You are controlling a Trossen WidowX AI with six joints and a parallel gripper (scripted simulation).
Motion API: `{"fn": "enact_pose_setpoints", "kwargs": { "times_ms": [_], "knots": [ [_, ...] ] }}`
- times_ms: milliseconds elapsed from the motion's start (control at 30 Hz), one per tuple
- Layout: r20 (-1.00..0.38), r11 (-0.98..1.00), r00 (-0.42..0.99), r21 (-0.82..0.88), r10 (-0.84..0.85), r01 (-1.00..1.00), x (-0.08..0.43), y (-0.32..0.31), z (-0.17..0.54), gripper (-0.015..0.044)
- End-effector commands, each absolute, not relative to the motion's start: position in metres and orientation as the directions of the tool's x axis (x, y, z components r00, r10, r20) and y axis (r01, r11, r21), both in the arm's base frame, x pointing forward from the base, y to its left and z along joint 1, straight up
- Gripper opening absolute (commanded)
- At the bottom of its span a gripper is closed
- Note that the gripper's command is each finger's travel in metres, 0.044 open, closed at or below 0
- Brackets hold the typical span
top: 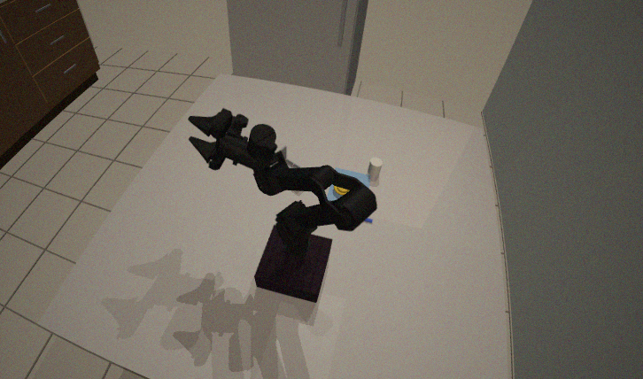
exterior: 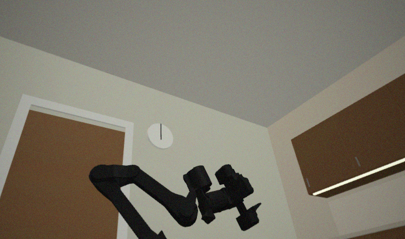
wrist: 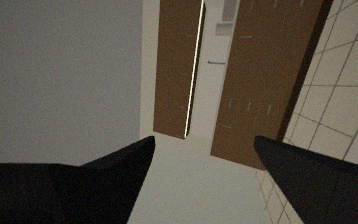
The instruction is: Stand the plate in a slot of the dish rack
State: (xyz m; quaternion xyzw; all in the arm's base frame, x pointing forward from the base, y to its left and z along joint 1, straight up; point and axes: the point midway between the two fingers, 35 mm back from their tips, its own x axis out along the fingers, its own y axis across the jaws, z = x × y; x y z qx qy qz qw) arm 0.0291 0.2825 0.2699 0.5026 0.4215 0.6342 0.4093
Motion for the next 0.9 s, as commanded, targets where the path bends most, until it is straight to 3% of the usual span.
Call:
{"fn": "enact_pose_setpoints", "kwargs": {
  "times_ms": [0, 433, 867],
  "knots": [
    [0.289, -0.306, -0.156, 0.947, 0.944, -0.099, 0.03, 0.283, 0.27, 0.04],
    [0.049, -0.009, 0.134, 0.959, 0.99, -0.284, 0.119, 0.306, 0.248, 0.04],
    [-0.239, 0.384, 0.4, 0.861, 0.885, -0.335, 0.212, 0.288, 0.217, 0.04]
  ]
}}
